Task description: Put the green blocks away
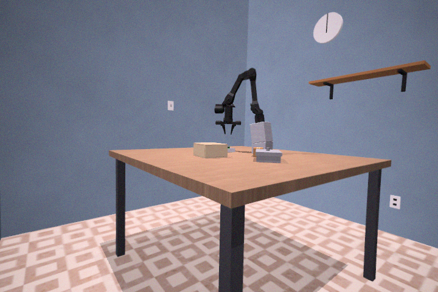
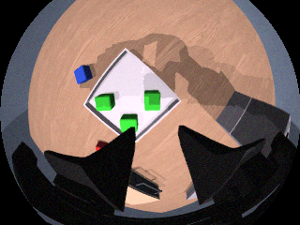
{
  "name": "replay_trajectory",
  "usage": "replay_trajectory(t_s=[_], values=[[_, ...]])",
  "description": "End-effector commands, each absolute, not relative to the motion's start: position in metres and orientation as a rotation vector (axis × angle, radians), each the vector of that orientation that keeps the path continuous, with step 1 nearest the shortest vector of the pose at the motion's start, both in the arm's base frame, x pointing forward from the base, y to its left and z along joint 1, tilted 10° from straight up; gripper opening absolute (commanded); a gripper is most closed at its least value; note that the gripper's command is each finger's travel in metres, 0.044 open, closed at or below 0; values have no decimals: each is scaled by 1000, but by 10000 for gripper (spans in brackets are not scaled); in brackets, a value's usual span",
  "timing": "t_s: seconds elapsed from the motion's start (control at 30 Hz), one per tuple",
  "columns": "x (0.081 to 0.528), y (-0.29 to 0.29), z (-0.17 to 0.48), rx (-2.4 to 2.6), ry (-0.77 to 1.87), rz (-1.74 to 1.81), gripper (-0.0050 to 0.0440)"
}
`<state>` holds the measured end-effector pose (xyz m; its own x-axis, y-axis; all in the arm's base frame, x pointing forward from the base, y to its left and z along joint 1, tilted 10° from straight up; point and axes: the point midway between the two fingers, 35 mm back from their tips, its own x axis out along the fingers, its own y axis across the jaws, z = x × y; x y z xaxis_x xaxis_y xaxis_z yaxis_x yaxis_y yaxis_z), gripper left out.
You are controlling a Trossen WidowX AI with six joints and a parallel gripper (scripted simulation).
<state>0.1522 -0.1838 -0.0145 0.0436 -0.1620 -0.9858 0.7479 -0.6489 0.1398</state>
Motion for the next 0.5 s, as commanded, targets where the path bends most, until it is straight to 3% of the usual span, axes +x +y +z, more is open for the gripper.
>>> replay_trajectory(t_s=[0.0, 0.1, 0.47], values=[[158, -175, -12, 1693, 556, -1720, 148], [183, -169, -22, 1546, 687, -1604, 148], [212, -150, -30, 1088, 1002, -1228, 148]])
